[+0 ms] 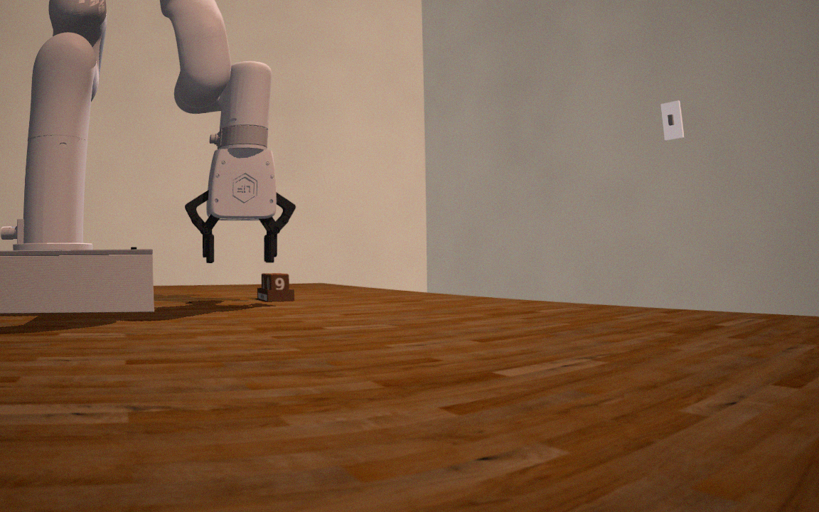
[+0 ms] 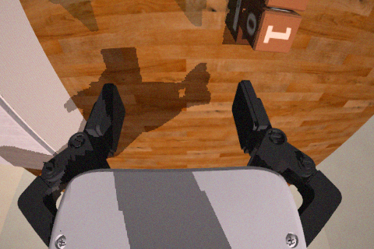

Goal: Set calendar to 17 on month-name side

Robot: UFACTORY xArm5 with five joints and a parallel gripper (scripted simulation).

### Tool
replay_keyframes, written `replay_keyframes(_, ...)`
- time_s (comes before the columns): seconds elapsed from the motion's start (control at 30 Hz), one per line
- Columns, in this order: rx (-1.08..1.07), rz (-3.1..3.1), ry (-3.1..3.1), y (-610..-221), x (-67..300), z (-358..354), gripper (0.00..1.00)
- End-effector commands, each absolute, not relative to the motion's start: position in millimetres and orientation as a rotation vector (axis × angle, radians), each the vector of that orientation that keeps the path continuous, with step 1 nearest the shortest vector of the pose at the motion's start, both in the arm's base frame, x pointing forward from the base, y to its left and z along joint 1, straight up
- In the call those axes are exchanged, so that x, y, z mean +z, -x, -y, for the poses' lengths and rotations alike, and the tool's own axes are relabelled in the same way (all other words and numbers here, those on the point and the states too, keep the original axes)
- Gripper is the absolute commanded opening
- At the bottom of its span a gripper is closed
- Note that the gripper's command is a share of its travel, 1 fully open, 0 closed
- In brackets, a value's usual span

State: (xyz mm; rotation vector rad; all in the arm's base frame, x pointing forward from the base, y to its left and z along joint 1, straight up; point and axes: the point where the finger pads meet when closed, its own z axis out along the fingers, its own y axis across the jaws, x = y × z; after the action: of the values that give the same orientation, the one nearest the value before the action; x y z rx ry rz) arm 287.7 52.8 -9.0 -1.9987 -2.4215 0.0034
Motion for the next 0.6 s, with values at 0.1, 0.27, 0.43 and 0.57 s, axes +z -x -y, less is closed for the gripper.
replay_keyframes(0.1,0.0,2.423,2.0,-304,-9,-62,1.0)
replay_keyframes(0.27,0.001,2.423,2.0,-320,-9,-72,1.0)
replay_keyframes(0.43,0.001,2.423,2.0,-325,-9,-75,1.0)
replay_keyframes(0.57,0.001,2.423,2.0,-329,-9,-77,1.0)
